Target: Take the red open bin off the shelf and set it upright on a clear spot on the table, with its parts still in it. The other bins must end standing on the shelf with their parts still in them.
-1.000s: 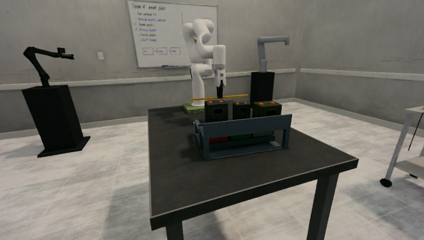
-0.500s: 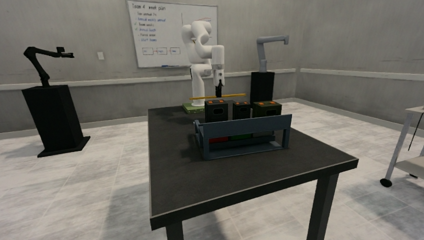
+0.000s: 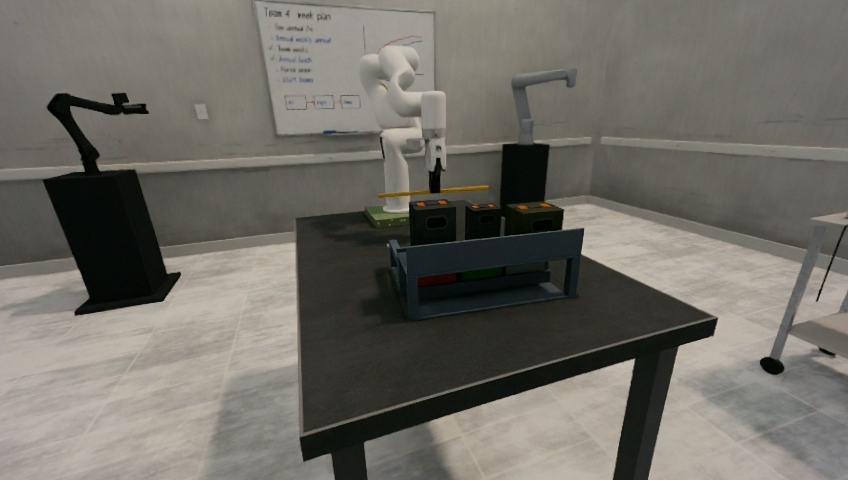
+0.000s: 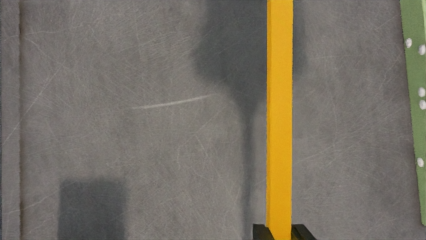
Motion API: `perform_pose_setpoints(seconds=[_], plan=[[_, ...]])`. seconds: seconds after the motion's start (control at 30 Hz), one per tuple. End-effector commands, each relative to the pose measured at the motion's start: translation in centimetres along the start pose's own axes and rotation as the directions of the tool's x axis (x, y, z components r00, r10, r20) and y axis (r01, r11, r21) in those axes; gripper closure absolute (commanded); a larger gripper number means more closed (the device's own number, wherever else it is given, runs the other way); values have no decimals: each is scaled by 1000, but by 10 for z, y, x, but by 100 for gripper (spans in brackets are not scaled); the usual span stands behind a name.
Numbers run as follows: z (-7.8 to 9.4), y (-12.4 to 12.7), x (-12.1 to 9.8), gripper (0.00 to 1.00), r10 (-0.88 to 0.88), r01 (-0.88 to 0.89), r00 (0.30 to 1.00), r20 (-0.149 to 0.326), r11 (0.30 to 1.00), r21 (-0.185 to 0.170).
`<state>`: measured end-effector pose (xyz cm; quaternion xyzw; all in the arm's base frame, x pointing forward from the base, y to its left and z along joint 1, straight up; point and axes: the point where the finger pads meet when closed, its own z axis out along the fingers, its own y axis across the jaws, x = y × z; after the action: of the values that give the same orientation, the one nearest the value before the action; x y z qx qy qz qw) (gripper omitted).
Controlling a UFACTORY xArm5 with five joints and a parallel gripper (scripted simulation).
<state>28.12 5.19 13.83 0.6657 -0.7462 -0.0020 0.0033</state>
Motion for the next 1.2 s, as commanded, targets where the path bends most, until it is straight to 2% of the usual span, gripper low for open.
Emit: perform_pose_setpoints(seconds=[0.0, 1.17], plan=[[-2, 2, 0, 100, 0, 0, 1000, 3, 1000, 4], [37, 0, -1, 100, 0, 0, 1000, 3, 1000, 4]])
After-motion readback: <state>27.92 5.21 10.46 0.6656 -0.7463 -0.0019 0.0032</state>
